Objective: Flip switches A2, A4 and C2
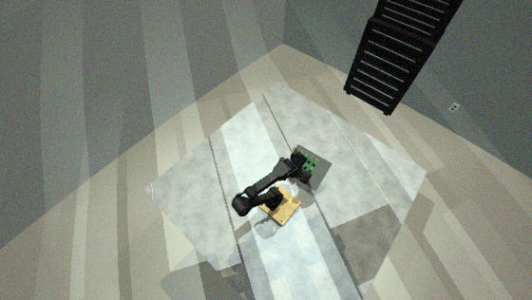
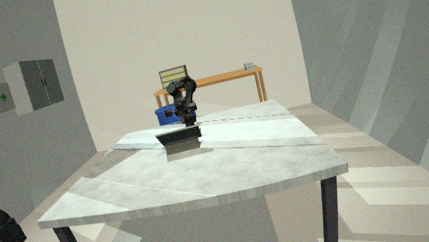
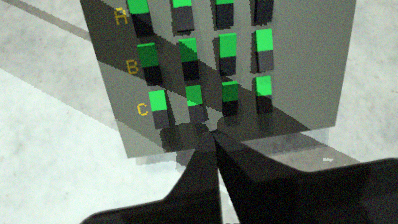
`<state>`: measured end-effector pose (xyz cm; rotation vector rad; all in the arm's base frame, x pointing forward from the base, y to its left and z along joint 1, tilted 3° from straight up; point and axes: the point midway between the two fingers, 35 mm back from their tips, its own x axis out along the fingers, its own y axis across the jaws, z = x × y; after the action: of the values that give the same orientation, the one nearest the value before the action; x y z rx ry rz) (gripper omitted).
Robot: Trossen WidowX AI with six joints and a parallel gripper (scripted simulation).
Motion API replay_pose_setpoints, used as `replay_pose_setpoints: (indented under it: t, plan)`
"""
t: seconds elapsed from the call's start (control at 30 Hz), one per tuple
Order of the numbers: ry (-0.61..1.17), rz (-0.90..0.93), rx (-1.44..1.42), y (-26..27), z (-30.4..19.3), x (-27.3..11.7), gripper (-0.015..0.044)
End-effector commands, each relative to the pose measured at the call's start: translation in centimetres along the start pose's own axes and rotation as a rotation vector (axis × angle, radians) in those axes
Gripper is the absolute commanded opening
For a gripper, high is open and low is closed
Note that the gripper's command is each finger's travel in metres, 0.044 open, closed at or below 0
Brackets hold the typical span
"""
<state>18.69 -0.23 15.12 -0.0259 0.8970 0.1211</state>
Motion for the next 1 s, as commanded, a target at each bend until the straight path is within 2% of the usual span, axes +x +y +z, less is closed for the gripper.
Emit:
replay_pose_setpoints:
  t: [0.0,0.1,0.27,0.97]
  plan:
    - [0.006,-0.007,0.01,0.5,-1.4,0.3,0.0]
    - [0.005,-0.007,0.01,0.5,-1.4,0.5,0.0]
    - [-0.021,-0.007,0.01,0.5,-1.5,3.8,0.0]
    - [-0.022,-0.007,0.01,0.5,-1.5,5.2,0.0]
